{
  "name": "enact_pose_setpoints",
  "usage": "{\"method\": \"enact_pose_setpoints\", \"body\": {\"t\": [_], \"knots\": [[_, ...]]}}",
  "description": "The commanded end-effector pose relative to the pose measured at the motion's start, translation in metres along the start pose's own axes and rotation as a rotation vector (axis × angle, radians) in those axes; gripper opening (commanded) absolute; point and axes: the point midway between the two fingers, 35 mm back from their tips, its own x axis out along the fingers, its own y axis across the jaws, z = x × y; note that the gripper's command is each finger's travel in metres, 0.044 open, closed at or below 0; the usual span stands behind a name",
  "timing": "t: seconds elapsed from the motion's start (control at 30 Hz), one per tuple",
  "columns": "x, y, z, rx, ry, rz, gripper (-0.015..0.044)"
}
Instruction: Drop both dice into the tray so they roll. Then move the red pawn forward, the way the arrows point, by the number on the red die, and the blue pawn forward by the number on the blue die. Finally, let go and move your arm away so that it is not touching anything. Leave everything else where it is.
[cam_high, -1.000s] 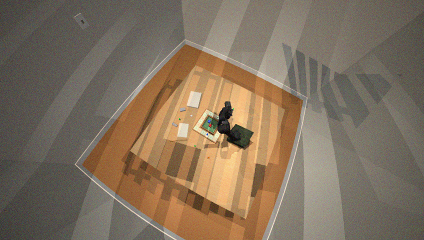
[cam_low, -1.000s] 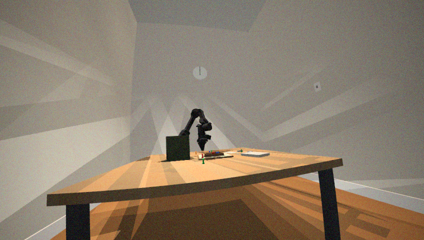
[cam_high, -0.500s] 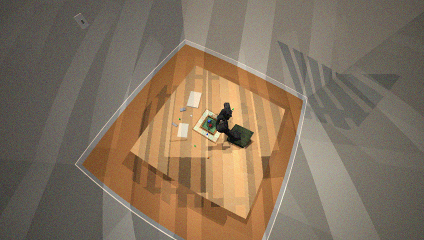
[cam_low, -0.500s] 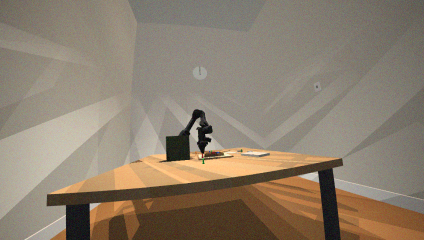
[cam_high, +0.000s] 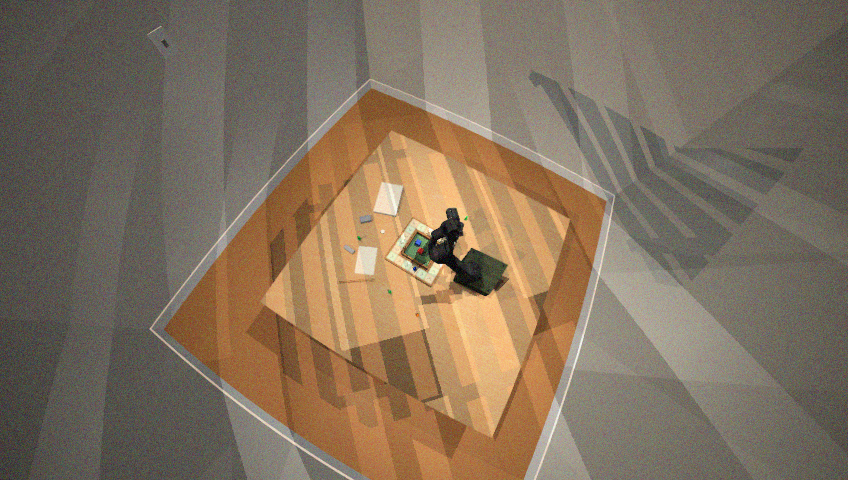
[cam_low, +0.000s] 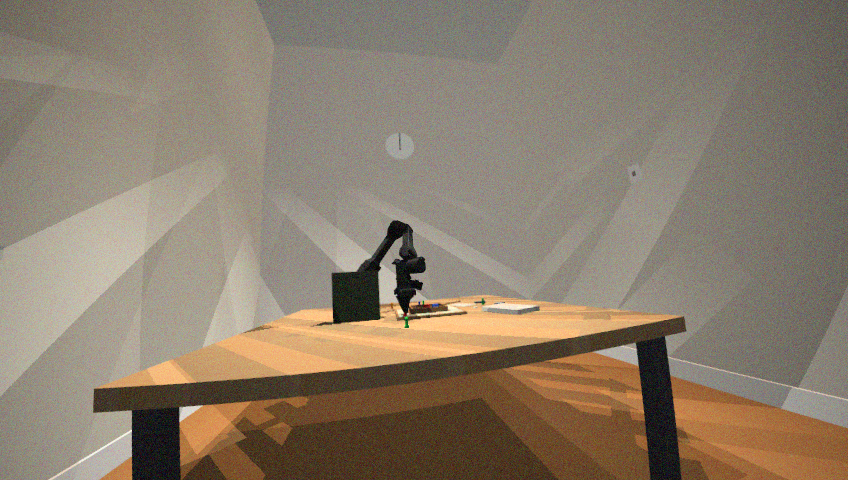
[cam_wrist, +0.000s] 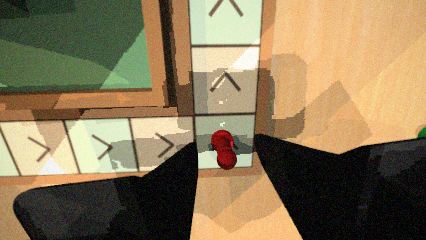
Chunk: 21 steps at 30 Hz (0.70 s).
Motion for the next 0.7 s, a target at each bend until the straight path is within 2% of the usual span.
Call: {"method": "enact_pose_setpoints", "body": {"t": [0.0, 0.1, 0.5, 0.67], "knots": [[0.003, 0.002, -0.001, 0.005, 0.0, 0.006, 0.0147], [0.003, 0.002, -0.001, 0.005, 0.0, 0.006, 0.0069], [0.002, 0.001, -0.001, 0.005, 0.0, 0.006, 0.0], [-0.026, -0.003, 0.005, 0.007, -0.001, -0.001, 0.0]]}}
